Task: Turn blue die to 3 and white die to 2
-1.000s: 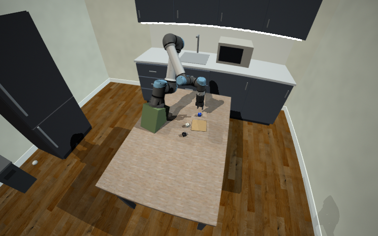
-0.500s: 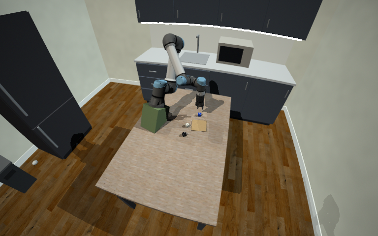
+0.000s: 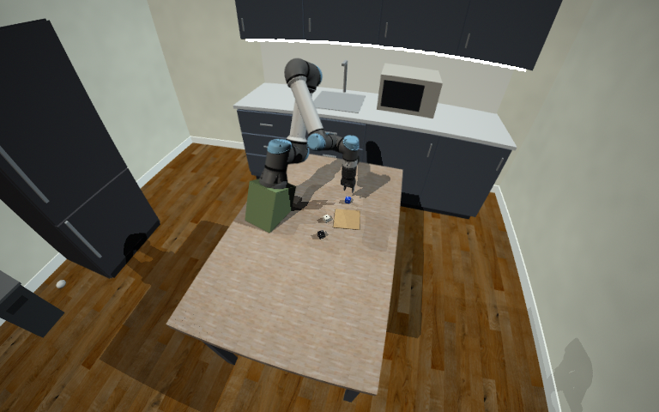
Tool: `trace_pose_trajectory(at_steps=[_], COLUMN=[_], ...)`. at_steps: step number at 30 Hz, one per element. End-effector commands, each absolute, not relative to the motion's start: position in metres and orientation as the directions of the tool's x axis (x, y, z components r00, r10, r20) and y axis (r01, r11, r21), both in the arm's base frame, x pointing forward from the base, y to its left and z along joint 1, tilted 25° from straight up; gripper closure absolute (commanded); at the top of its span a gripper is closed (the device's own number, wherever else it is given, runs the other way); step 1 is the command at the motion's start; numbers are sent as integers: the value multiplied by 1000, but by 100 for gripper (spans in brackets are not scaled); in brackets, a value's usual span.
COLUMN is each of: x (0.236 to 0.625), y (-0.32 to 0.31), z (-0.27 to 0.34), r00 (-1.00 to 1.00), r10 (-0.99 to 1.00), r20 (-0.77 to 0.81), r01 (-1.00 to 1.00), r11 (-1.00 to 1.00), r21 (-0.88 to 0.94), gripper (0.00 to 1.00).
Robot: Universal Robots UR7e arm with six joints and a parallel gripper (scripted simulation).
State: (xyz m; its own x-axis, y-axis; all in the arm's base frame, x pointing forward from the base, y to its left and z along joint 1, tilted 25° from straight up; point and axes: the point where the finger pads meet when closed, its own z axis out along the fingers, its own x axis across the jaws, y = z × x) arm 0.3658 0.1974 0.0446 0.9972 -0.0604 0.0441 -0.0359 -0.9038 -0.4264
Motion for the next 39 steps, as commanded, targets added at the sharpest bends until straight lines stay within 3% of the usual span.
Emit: trace_pose_trajectory(at_steps=[1,39], x=[365,368], y=[201,218], z=[38,1], r00=[997,997], r10=[-60,-60], r20=[41,41], r01=[-37,-37], r11=[-904,-904], r21=[-427,-427], gripper=[13,13])
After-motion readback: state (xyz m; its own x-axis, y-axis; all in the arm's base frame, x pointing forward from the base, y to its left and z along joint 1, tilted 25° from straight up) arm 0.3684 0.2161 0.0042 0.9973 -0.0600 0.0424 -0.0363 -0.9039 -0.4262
